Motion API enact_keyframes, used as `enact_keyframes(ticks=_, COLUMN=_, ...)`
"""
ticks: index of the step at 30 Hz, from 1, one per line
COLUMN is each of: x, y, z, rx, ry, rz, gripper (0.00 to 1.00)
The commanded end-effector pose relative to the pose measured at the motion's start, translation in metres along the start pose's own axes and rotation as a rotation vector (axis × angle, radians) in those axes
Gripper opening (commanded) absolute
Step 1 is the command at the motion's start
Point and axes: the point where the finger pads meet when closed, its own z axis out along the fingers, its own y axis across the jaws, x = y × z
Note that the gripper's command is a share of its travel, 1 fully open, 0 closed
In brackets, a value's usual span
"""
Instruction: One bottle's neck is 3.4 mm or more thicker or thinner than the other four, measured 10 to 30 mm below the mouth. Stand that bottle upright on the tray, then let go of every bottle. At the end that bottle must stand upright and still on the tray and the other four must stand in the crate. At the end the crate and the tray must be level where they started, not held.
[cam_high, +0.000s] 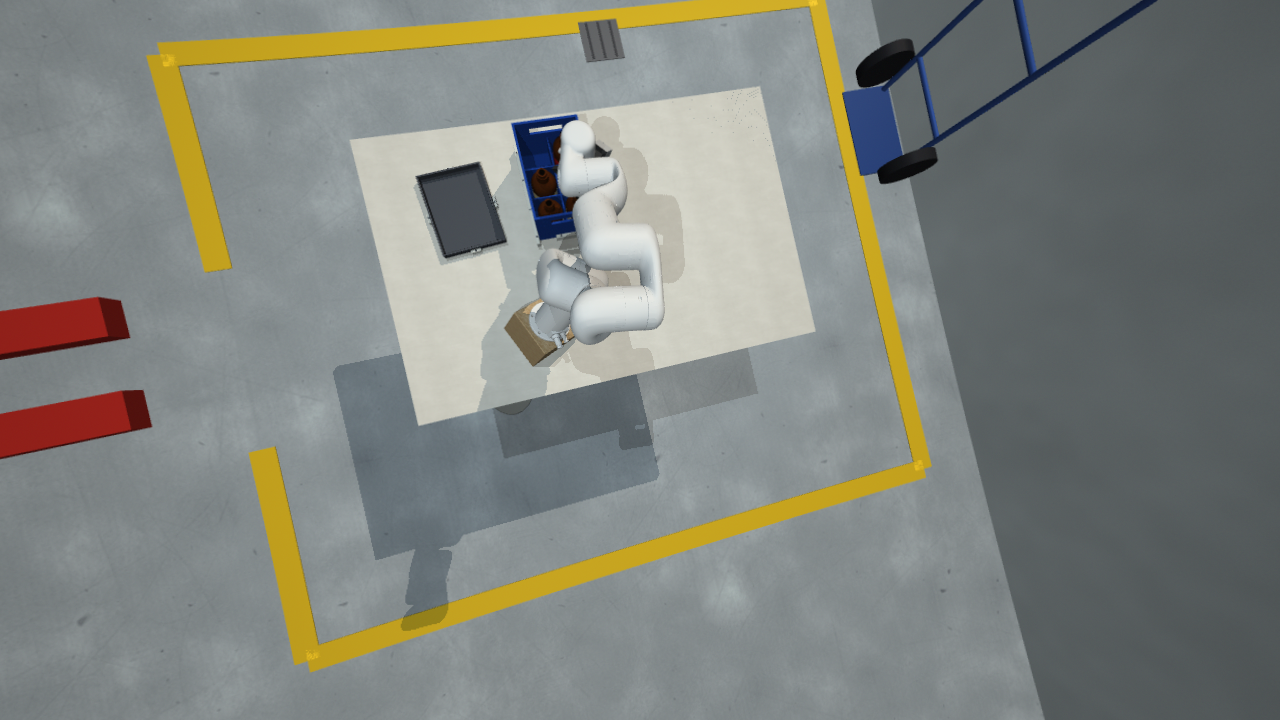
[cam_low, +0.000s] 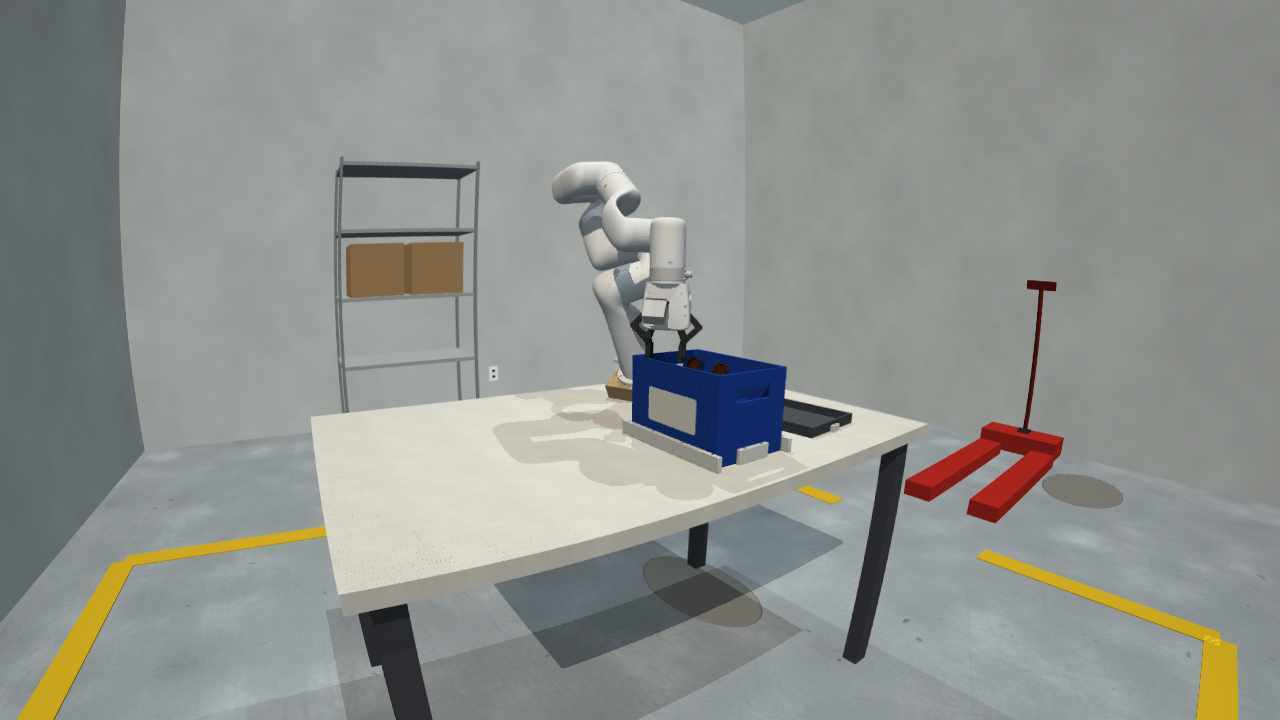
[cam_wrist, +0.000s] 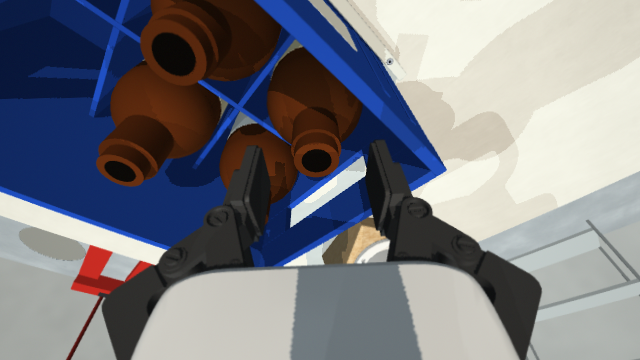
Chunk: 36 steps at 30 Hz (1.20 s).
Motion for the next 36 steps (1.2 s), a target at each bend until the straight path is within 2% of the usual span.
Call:
enact_keyframes(ticks=1, x=0.001, y=-0.001, z=0.005, rx=0.002, ry=0.003, rz=0.0, gripper=0.65)
enact_keyframes(ticks=19, x=0.001, y=-0.001, z=0.02, rx=0.002, ry=0.003, rz=0.0, gripper=0.65)
enact_keyframes(ticks=36, x=0.001, y=-0.001, z=0.022, rx=0.002, ry=0.003, rz=0.0, gripper=0.65)
